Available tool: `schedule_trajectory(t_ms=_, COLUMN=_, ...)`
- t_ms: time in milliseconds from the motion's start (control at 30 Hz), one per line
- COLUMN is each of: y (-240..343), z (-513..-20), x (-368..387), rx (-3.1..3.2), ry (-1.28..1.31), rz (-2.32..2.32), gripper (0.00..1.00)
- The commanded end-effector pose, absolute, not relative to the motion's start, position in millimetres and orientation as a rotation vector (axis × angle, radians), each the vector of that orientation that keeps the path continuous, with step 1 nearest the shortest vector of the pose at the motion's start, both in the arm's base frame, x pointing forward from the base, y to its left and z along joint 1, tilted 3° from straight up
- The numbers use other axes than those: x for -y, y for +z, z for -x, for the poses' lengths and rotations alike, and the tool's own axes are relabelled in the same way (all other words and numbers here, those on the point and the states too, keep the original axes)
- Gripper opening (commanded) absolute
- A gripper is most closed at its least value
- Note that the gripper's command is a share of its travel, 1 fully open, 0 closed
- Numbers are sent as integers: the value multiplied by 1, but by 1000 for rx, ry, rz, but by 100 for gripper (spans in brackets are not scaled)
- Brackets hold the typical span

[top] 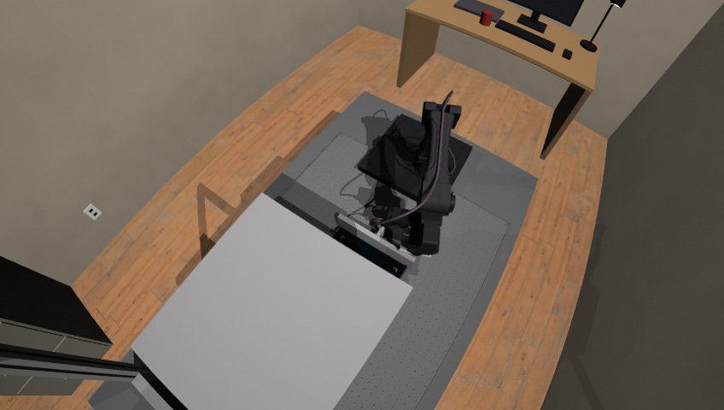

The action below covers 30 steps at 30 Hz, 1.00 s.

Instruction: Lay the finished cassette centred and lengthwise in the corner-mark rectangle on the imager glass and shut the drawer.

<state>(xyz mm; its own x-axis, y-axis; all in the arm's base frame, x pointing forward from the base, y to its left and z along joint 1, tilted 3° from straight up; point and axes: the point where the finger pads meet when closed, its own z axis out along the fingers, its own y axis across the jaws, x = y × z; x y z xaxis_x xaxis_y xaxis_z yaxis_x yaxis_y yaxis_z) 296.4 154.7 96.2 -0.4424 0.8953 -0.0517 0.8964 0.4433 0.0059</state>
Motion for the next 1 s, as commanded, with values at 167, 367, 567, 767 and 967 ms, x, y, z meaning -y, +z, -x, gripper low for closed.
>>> schedule_trajectory(t_ms=167, y=107, z=-310, x=-123, rx=-2354, ry=33, rz=-1986, gripper=0)
schedule_trajectory(t_ms=367, y=119, z=-330, x=-103, rx=-2238, ry=89, rz=-2082, gripper=0)
schedule_trajectory(t_ms=567, y=109, z=-338, x=-75, rx=-2276, ry=27, rz=-2084, gripper=0)
schedule_trajectory(t_ms=767, y=109, z=-345, x=-56, rx=-2278, ry=24, rz=-2086, gripper=0)
schedule_trajectory(t_ms=967, y=117, z=-353, x=-38, rx=-2264, ry=42, rz=-2074, gripper=0)
